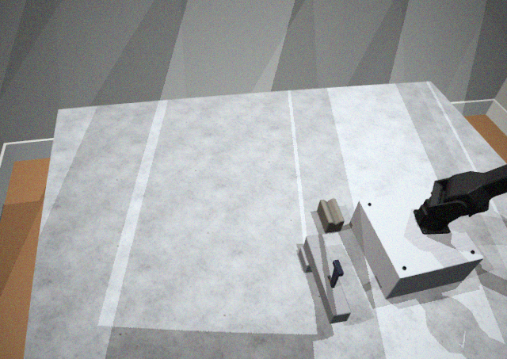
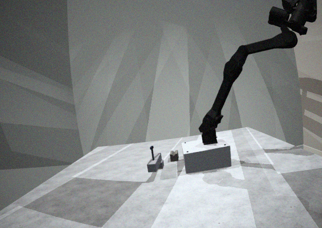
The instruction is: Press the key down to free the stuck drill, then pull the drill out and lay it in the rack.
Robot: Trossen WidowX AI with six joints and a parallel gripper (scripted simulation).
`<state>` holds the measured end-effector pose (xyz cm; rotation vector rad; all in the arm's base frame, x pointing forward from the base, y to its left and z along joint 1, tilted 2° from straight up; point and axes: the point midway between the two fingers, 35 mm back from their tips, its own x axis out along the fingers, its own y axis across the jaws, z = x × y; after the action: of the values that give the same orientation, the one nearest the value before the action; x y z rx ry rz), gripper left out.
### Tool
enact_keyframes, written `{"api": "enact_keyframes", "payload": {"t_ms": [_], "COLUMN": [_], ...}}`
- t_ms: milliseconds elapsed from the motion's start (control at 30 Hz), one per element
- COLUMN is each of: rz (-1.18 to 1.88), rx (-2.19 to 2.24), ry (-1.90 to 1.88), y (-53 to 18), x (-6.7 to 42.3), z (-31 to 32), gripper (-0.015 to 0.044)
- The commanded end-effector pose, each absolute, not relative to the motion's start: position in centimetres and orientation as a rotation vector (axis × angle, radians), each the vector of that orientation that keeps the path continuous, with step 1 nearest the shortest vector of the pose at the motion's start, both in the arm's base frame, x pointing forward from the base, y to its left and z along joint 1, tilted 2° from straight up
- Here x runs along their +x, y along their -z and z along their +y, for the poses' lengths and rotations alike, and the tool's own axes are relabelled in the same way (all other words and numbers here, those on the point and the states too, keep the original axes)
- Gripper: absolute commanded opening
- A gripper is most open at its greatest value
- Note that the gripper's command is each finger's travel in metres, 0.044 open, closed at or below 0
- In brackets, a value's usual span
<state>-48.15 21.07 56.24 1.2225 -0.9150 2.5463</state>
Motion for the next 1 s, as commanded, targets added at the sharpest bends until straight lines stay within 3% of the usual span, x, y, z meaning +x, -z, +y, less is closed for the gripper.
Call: {"api": "enact_keyframes", "payload": {"t_ms": [0,267,467,967], "rz": [-0.915,-0.913,-0.841,-0.539], "rx": [1.222,1.219,1.104,0.533], "ry": [-2.546,-2.547,-2.551,-2.411], "y": [-56.2,-56.2,-56.1,-50.4], "x": [-48.1,-48.1,-46.6,-36.0], "z": [21.1,21.2,25.1,43.1], "gripper": [0.0374,0.0164,0.0006,0.0000]}}
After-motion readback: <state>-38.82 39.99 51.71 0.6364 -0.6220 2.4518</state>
